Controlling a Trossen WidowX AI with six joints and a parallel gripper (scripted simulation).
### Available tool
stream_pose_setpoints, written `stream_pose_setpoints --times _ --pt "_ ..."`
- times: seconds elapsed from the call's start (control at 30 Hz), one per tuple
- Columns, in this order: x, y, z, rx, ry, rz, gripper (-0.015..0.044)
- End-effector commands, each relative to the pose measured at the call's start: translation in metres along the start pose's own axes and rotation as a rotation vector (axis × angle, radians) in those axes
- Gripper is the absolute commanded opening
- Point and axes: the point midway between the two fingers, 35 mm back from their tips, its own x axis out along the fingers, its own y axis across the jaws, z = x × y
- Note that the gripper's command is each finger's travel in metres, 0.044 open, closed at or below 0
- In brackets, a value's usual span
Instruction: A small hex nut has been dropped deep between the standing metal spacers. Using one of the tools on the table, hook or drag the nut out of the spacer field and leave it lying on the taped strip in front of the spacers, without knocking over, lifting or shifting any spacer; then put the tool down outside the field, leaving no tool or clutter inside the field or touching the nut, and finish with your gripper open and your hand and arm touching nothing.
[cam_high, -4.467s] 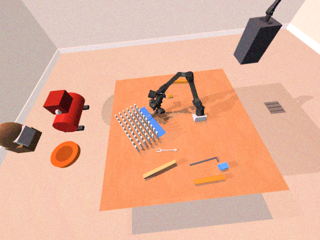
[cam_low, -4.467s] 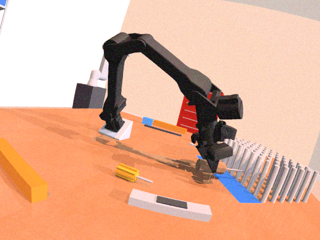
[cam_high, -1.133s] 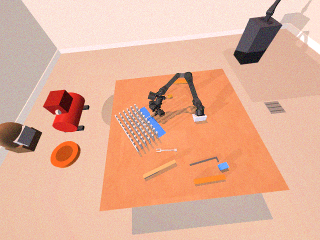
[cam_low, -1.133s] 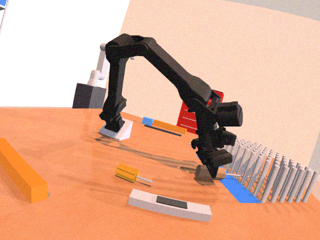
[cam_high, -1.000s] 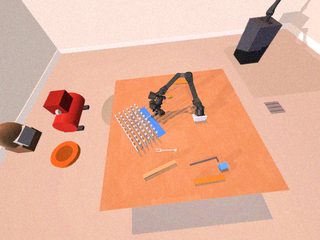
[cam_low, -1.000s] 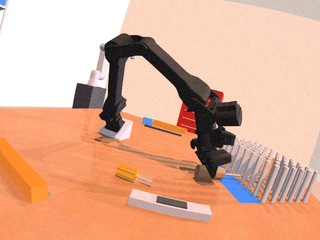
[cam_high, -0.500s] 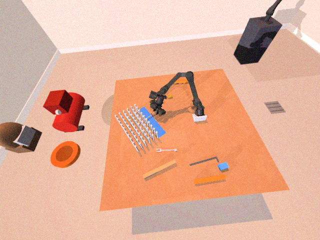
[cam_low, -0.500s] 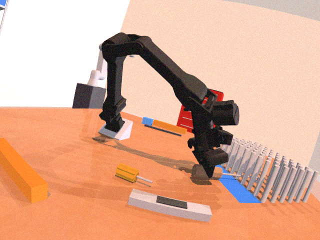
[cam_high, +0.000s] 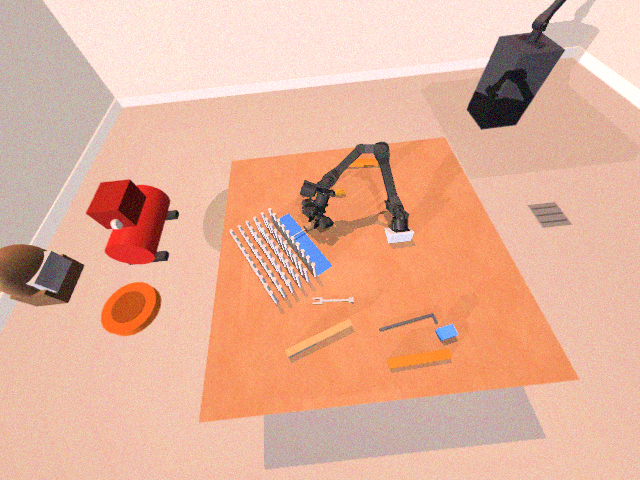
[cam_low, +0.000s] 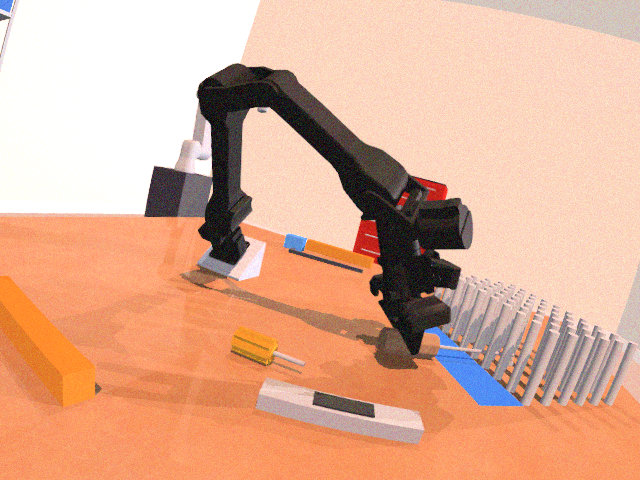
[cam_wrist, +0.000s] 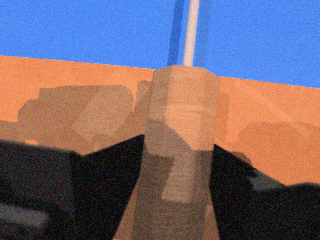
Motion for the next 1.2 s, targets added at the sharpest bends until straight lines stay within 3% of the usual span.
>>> stream_pose_setpoints --times 0.0,1.17 --pt "-0.002 0.001 -0.003 -0.003 -0.003 0.002 0.0000" --pt "-0.011 0.001 -0.024 -0.004 -0.002 0.002 0.0000"
